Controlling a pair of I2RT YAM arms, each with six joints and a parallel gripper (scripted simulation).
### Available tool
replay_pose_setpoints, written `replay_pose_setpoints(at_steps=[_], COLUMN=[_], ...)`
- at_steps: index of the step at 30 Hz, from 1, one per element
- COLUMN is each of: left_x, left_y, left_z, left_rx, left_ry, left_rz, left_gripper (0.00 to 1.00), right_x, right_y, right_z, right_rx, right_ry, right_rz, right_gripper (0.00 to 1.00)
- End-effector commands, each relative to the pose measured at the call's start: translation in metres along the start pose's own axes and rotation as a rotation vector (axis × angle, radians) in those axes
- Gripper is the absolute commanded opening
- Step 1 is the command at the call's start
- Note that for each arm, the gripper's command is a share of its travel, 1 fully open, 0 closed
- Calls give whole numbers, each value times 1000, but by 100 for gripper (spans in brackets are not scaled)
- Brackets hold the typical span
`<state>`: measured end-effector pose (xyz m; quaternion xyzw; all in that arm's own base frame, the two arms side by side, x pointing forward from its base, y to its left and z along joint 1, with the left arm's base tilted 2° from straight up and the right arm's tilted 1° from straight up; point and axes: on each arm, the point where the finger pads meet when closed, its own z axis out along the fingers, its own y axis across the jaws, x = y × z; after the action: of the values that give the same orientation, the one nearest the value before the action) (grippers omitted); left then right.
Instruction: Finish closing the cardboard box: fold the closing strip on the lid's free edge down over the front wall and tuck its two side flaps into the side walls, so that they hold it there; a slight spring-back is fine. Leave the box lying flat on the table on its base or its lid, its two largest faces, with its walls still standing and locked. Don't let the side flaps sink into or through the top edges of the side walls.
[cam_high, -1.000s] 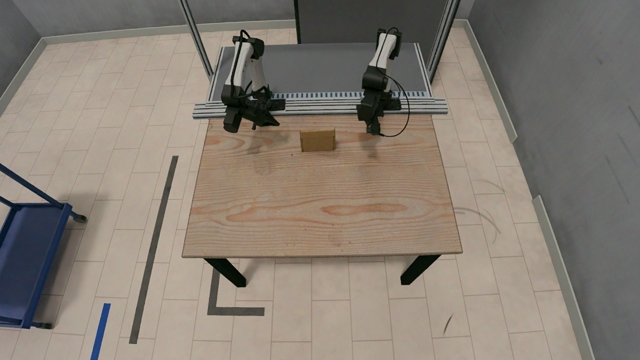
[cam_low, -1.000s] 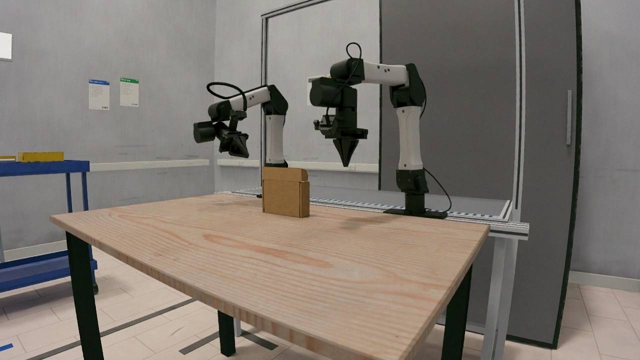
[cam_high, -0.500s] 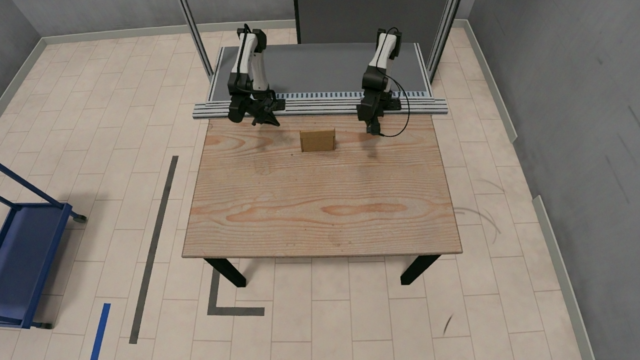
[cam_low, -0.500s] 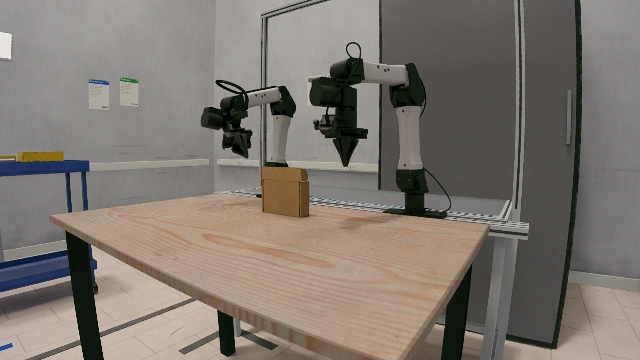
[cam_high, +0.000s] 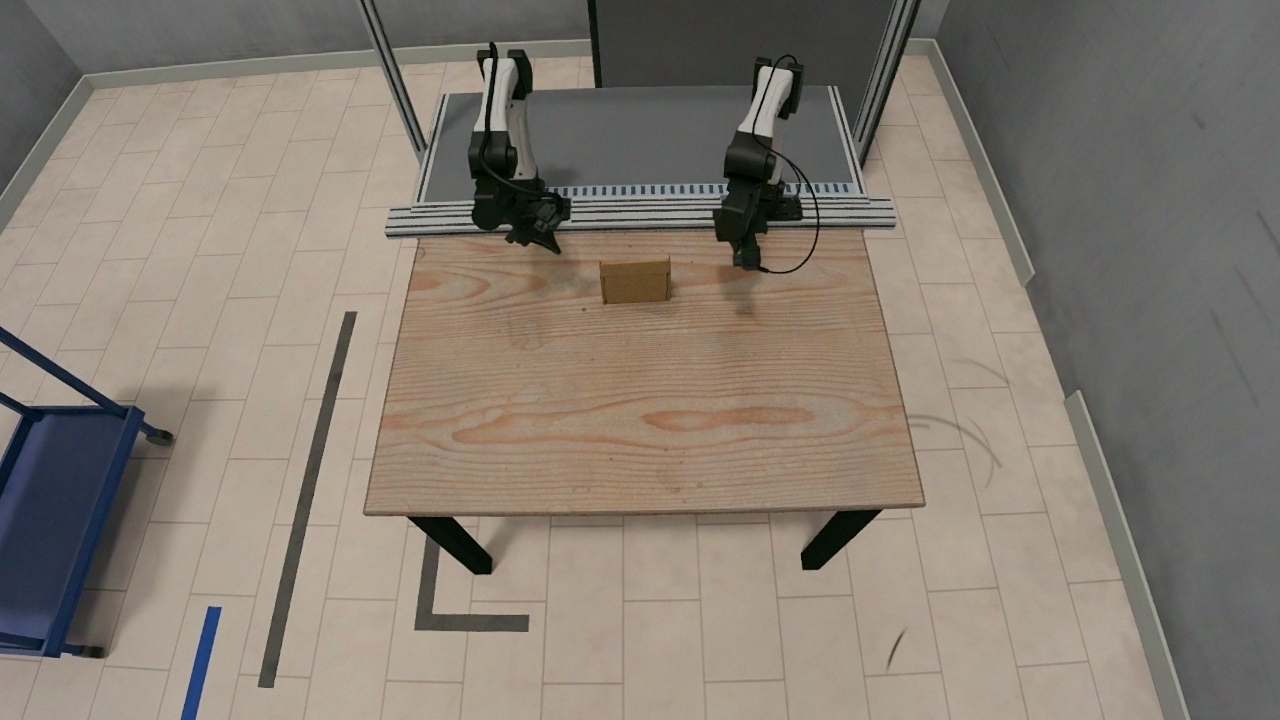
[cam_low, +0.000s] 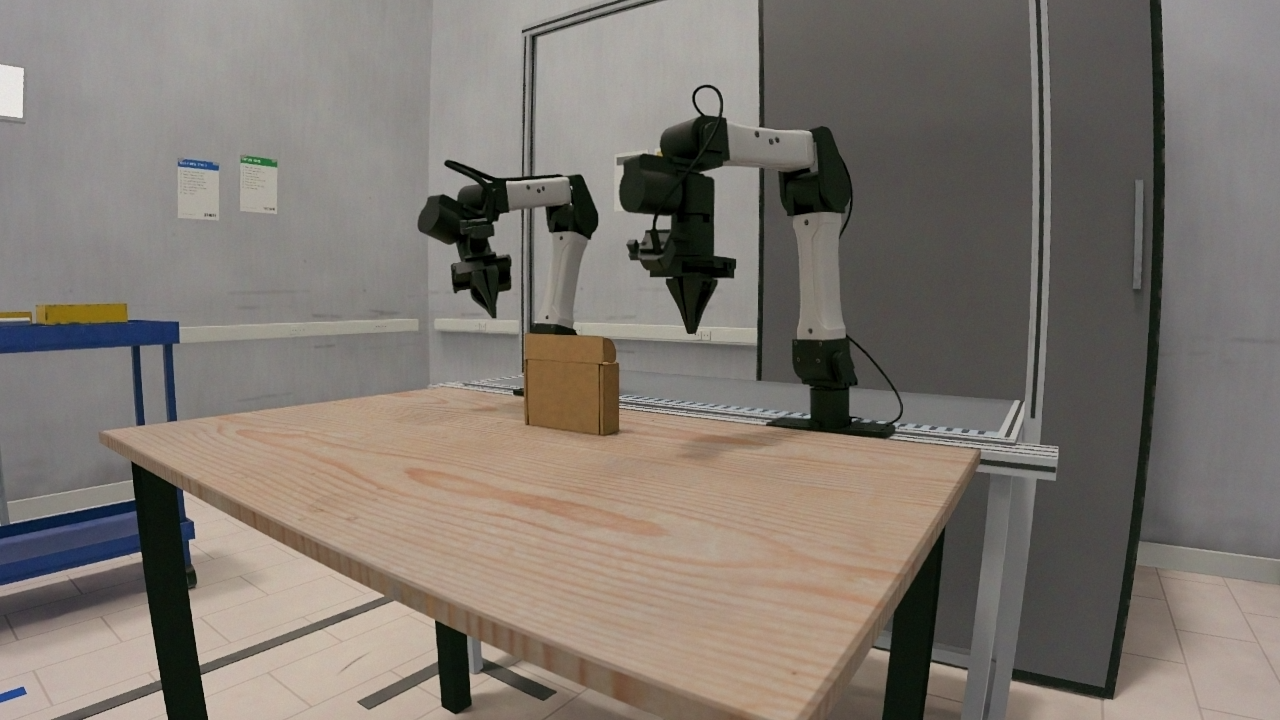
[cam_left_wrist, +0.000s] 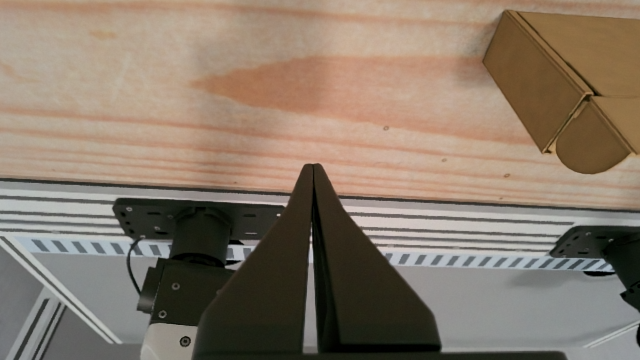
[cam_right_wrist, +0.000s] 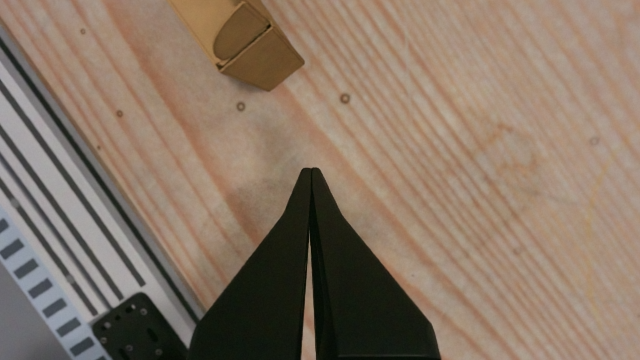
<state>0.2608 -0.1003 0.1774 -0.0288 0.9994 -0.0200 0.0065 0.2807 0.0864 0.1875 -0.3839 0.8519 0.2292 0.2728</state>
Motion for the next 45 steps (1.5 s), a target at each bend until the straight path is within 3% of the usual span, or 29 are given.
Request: replay_pose_setpoints(at_steps=[1,45], left_x=[-1,-1], left_y=[0,0], left_z=[-3,-3], left_rx=[4,4], left_ry=[-10,-10], left_rz=[5,5], left_gripper=[1,1], right_x=[0,4], right_y=[-6,-8], right_z=[-5,0], right_rx=[76,442], right_ry=[60,497], right_rz=[98,758], right_gripper=[1,1])
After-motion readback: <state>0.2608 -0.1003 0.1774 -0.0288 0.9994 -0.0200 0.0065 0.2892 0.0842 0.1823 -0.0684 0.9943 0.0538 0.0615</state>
